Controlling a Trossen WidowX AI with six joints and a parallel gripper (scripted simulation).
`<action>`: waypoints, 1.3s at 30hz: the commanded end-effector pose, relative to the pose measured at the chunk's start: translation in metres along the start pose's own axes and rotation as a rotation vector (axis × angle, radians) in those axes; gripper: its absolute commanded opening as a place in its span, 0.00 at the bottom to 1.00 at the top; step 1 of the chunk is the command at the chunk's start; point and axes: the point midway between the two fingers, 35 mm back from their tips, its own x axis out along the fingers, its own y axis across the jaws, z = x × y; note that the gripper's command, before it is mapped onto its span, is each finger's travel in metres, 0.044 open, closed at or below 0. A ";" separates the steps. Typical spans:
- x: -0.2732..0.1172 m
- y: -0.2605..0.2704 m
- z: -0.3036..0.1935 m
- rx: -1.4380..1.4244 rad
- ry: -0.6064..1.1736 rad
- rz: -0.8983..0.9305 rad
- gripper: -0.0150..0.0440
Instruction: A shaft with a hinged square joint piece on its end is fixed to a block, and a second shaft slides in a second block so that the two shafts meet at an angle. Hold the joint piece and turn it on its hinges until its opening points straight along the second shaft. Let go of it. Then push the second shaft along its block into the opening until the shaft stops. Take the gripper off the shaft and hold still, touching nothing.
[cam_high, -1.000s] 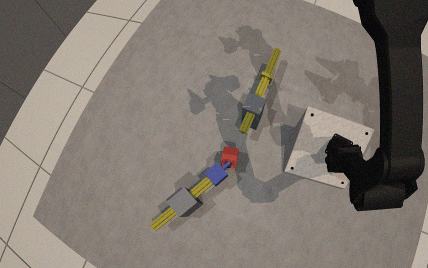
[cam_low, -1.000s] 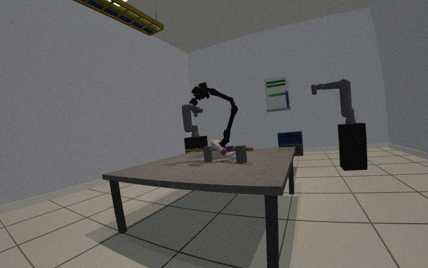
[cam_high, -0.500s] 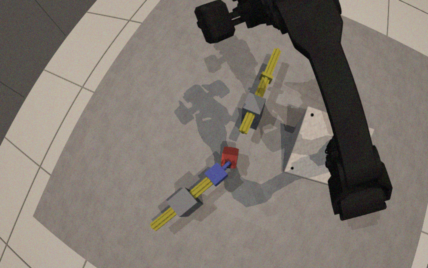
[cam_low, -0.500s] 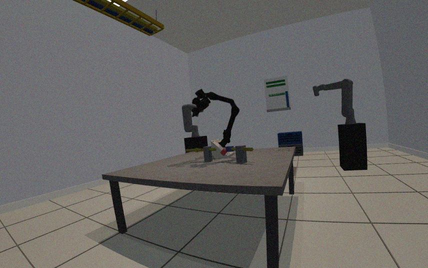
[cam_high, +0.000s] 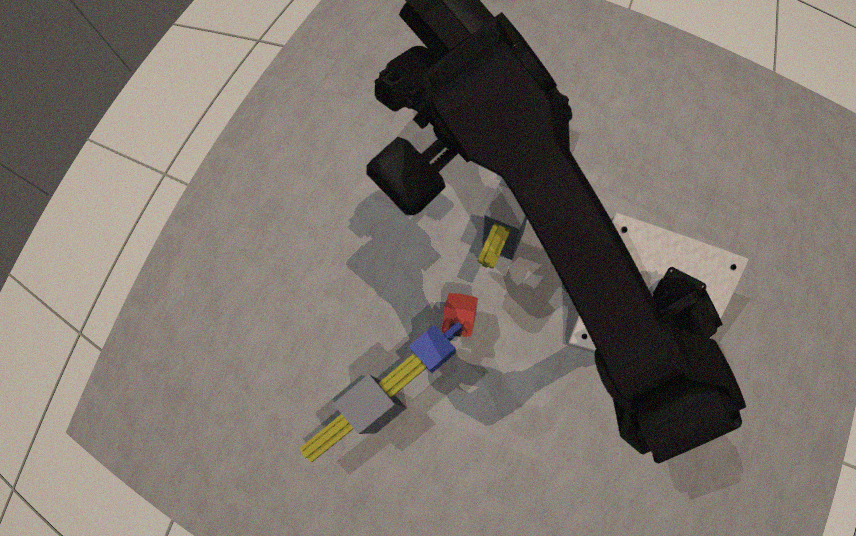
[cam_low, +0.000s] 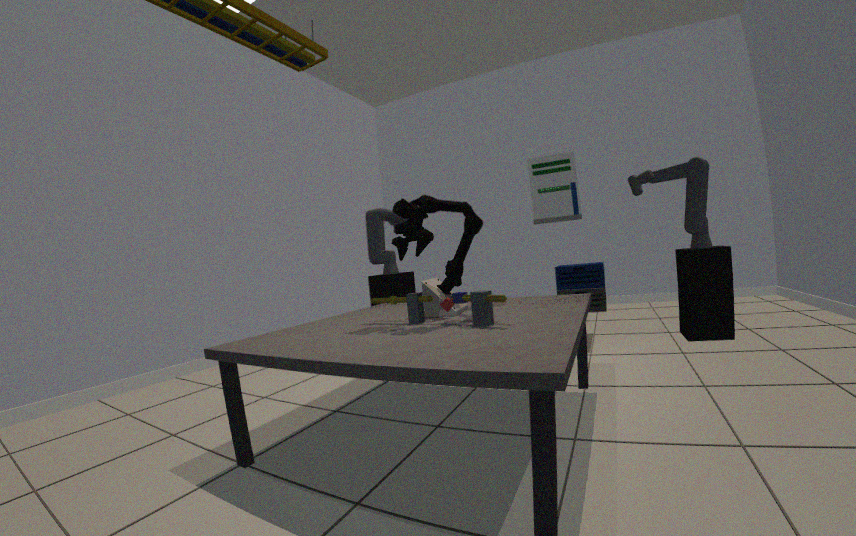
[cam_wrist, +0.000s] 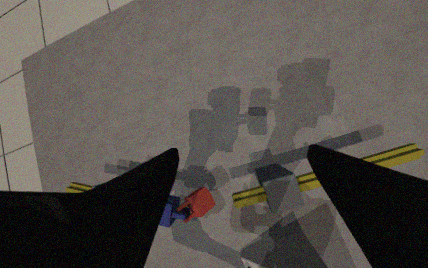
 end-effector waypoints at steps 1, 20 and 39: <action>0.022 0.011 -0.028 -0.073 0.125 -0.015 1.00; 0.063 0.036 -0.112 -0.294 0.478 -0.027 1.00; 0.069 0.033 -0.114 -0.731 0.501 0.151 1.00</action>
